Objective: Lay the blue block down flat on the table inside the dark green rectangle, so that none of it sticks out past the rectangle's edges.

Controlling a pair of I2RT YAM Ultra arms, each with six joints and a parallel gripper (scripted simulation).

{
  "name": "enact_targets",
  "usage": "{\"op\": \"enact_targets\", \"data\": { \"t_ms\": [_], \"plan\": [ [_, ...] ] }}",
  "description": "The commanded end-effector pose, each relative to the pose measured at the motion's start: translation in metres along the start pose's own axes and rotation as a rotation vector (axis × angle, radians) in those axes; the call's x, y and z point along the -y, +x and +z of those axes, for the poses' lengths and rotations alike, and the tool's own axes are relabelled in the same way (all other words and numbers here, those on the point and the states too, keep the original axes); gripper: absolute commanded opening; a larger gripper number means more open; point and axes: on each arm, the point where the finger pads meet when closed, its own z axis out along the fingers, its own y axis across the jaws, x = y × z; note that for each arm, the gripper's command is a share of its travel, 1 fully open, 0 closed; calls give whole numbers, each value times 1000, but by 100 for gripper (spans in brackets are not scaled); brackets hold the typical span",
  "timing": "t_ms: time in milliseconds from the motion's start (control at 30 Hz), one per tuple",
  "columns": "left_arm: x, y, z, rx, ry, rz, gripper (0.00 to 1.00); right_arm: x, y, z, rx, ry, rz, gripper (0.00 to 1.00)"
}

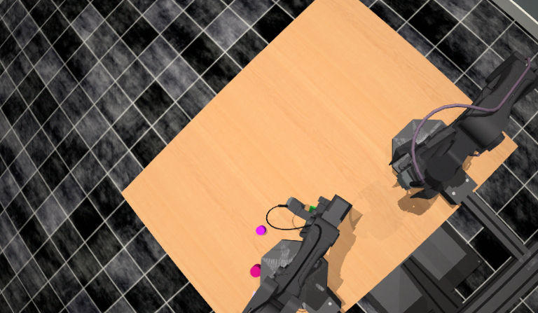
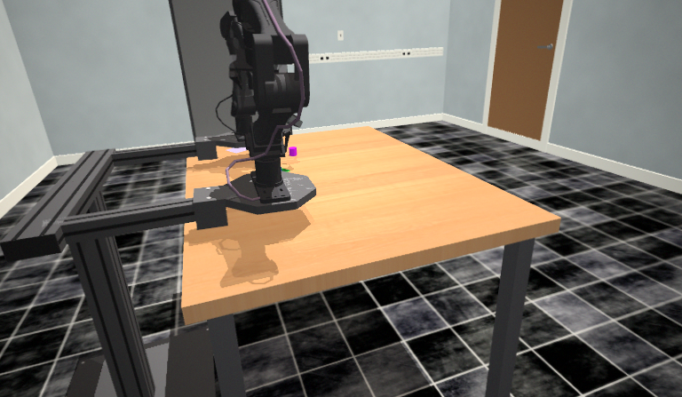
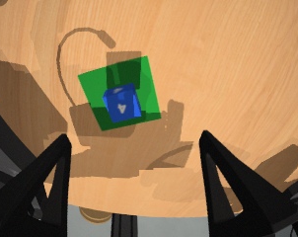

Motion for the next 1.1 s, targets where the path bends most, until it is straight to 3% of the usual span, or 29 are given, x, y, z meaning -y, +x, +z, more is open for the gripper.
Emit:
{"op": "enact_targets", "data": {
  "t_ms": [0,467,767,1067],
  "plan": [
    [-5,-15,-9,149,22,85,100,0,-2,-1,9,0,2,100],
    [-19,7,-46,516,264,497,100,0,-2,-1,9,0,2,100],
    [-32,7,-44,592,291,605,100,0,-2,-1,9,0,2,100],
    [-33,10,-41,581,296,623,100,0,-2,-1,9,0,2,100]
  ]
}}
